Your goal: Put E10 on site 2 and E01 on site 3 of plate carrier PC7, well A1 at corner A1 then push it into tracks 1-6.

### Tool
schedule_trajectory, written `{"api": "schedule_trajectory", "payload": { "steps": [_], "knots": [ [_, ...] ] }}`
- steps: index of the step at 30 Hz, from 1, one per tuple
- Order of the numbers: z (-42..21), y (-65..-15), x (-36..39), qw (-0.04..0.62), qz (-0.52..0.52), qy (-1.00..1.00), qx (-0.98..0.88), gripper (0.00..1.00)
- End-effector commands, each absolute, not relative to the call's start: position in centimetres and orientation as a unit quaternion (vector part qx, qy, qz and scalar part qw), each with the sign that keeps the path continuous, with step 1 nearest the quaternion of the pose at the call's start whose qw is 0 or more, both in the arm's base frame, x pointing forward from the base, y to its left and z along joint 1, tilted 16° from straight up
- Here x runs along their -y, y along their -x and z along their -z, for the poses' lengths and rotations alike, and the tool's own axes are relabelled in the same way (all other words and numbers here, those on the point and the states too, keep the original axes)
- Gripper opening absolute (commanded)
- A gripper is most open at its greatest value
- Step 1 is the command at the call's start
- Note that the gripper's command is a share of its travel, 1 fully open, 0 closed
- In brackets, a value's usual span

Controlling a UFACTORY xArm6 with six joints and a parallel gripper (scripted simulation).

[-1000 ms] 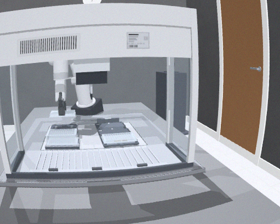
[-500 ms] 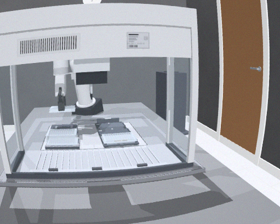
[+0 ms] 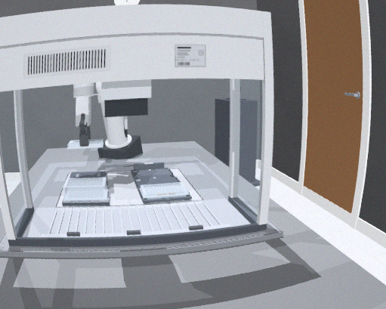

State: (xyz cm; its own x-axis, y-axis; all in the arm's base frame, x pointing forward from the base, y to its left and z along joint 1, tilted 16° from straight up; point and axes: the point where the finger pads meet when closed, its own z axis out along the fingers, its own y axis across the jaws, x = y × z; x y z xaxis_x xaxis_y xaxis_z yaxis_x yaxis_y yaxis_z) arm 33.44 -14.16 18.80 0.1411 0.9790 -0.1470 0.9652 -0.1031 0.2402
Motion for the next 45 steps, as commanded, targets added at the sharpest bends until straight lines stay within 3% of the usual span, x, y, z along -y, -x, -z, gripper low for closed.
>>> {"api": "schedule_trajectory", "payload": {
  "steps": [1, 20, 45],
  "knots": [
    [-19.8, -33.3, 14.0, 0.141, -0.025, -0.742, -0.655, 0.00],
    [-19.7, -34.7, 11.9, 0.139, -0.037, -0.794, -0.591, 0.00],
    [-19.4, -41.0, 2.3, 0.114, -0.086, -0.957, -0.251, 0.00]
  ]
}}
